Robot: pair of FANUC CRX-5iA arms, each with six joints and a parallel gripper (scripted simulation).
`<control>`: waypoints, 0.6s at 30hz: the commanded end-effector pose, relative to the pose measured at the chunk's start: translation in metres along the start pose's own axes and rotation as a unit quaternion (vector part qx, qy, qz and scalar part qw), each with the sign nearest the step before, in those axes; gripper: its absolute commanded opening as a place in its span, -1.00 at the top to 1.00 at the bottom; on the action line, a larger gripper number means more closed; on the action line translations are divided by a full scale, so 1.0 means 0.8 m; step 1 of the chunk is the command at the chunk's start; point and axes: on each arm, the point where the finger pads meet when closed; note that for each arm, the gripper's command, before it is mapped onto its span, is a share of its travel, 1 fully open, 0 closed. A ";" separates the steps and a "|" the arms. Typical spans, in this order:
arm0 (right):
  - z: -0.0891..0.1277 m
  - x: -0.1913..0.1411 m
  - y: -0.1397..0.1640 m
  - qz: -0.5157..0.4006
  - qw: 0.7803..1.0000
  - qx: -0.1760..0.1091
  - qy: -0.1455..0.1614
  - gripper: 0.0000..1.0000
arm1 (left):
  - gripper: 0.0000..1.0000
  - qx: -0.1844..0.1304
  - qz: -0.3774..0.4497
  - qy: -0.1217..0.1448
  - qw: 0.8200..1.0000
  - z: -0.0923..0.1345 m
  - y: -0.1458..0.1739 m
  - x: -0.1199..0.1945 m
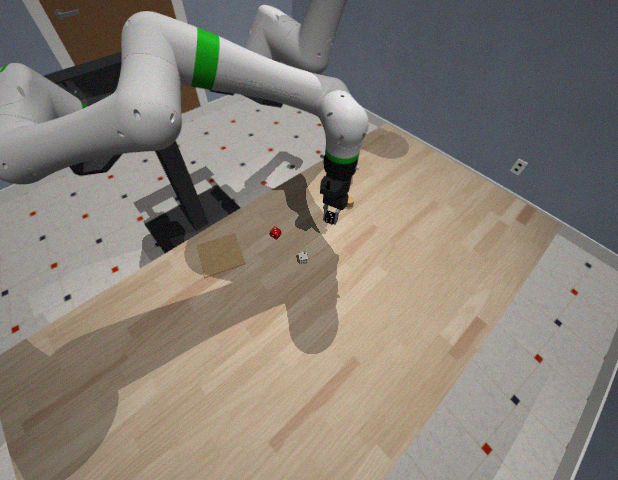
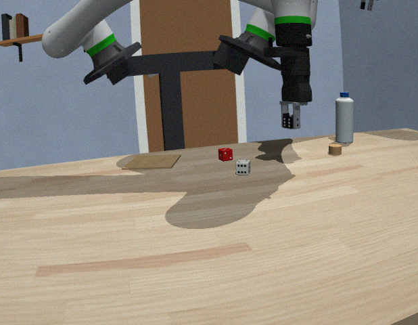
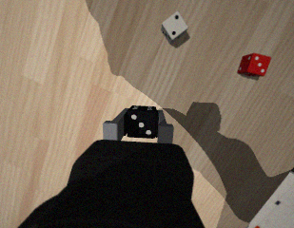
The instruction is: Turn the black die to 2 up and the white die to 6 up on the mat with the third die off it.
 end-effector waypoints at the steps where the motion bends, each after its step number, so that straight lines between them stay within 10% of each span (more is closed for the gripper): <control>1: 0.005 -0.001 0.000 0.000 1.000 0.000 0.001 -0.14 | -1.00 -0.001 0.000 0.000 1.000 0.001 0.000 0.000; 18: 0.009 0.004 0.041 -0.078 0.997 0.010 0.009 -0.14 | -1.00 -0.001 0.000 0.000 1.000 0.001 0.000 0.000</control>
Point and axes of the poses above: on each arm, the point where the finger pads meet when closed, its own z axis back along the fingers, its own x axis across the jaws, y = z × x, and after that the axes turned 10 degrees about -z, right-handed
